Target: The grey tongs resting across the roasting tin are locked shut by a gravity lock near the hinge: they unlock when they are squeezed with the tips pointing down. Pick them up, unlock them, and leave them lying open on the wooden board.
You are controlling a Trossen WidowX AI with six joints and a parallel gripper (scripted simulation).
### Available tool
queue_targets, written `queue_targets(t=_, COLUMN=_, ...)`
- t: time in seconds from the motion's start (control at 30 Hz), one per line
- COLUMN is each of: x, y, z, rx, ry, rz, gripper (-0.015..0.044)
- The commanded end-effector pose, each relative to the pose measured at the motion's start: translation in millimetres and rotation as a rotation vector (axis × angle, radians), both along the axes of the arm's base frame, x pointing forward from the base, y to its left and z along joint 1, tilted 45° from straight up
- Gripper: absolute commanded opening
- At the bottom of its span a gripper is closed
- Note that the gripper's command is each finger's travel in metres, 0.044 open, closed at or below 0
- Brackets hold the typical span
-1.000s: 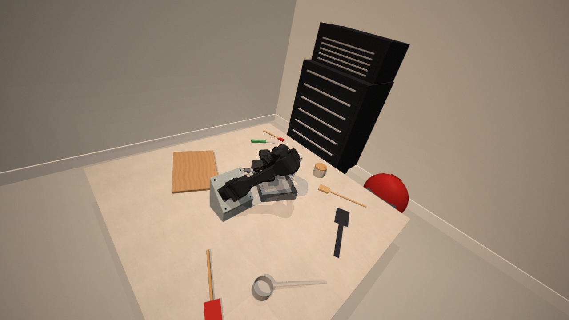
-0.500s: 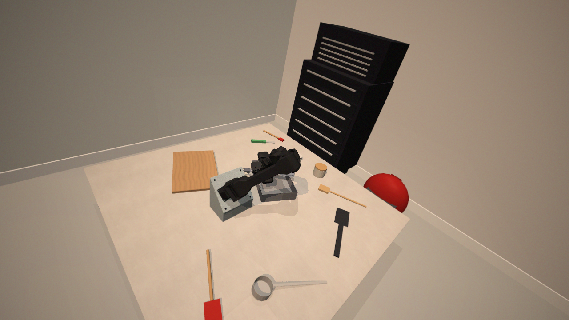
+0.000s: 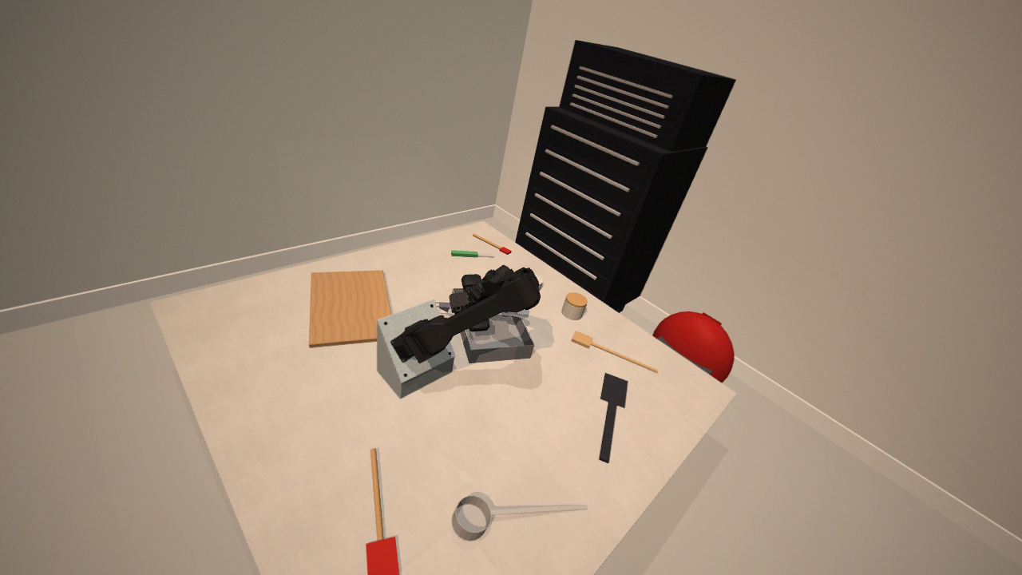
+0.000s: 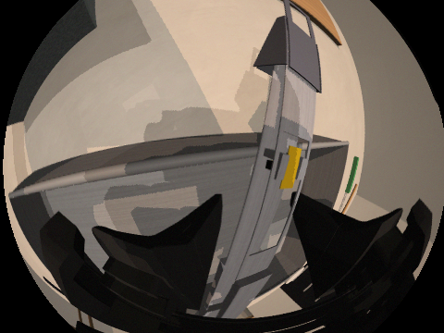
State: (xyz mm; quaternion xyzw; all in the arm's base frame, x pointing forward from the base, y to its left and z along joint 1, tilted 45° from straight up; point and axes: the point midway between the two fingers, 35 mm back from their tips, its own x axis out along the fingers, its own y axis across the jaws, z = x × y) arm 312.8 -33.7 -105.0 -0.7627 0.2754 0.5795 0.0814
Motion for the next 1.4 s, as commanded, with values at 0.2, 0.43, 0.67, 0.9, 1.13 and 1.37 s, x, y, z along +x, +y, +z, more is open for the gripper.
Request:
queue_targets(t=0.2, x=0, y=0, z=0, rx=0.000, ry=-0.001, rz=0.000, gripper=0.0173)
queue_targets(t=0.43, x=0, y=0, z=0, rx=0.000, ry=-0.001, rz=0.000, gripper=0.0127)
queue_targets(t=0.67, x=0, y=0, z=0, rx=0.000, ry=-0.001, rz=0.000, gripper=0.0080)
queue_targets(t=0.9, x=0, y=0, z=0, rx=0.000, ry=-0.001, rz=0.000, gripper=0.0014)
queue_targets(t=1.13, x=4, y=12, z=12, rx=0.002, ry=0.001, rz=0.001, gripper=-0.0150)
queue_targets(t=1.37, x=9, y=55, z=55, rx=0.006, ry=0.006, rz=0.002, gripper=-0.0150)
